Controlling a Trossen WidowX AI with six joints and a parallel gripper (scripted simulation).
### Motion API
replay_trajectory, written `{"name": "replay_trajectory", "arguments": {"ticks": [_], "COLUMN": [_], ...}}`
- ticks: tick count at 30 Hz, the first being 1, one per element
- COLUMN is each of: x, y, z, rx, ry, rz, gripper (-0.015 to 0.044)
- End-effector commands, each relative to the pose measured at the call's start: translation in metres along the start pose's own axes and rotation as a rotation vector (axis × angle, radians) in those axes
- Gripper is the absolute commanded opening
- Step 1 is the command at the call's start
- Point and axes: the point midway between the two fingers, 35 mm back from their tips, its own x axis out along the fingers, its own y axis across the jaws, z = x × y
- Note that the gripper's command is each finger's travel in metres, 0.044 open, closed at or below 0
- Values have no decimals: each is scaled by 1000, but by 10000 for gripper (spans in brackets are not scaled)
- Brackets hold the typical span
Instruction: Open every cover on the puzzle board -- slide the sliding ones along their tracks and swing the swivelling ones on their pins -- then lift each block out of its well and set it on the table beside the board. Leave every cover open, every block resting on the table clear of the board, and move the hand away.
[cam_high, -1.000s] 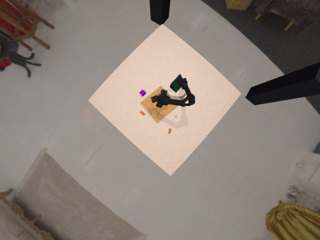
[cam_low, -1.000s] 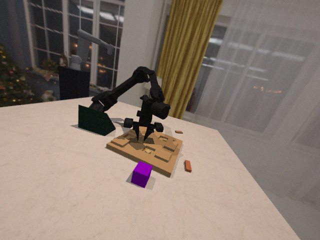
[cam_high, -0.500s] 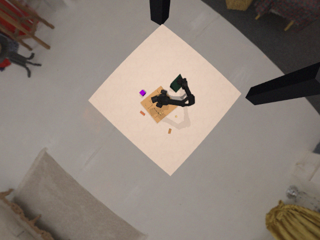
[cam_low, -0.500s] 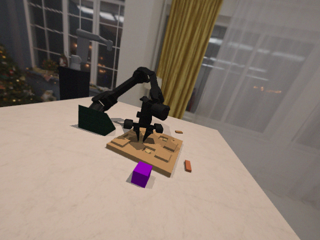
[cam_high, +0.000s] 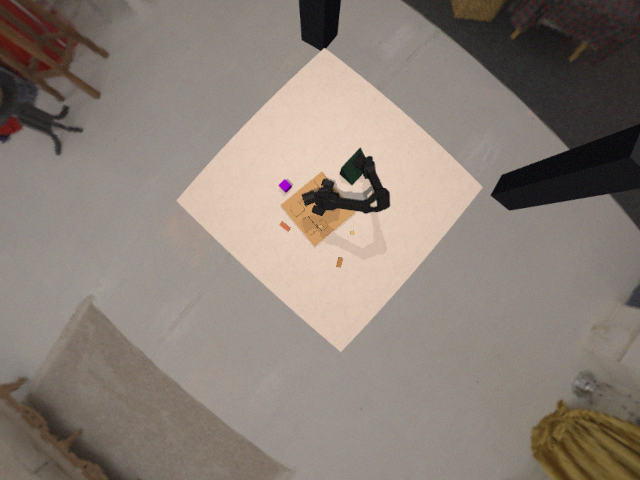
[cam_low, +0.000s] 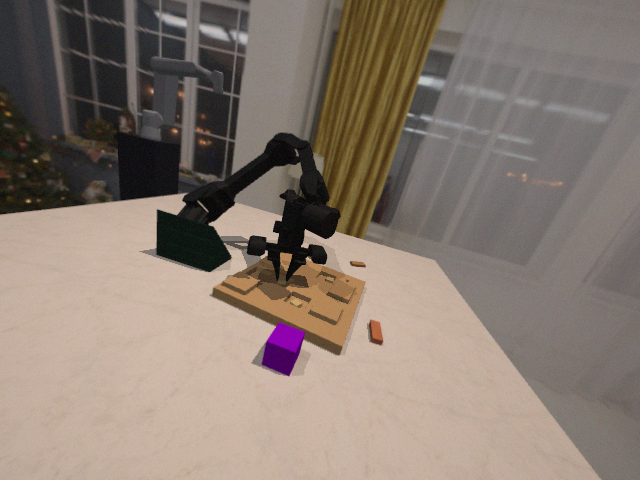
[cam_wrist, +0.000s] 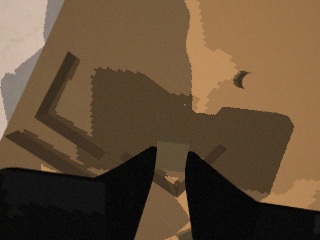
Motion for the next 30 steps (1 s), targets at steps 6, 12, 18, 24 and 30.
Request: {"name": "replay_trajectory", "arguments": {"ticks": [6, 12, 18, 24, 30], "x": [-12, -20, -28, -36, -44], "y": [0, 0, 0, 1, 0], "z": [-1, -1, -1, -1, -1], "rx": [-4, -3, -2, -1, -1], "ry": [4, 4, 3, 2, 2], "rz": [2, 2, 2, 2, 2], "gripper": [80, 80, 80, 80, 80]}}
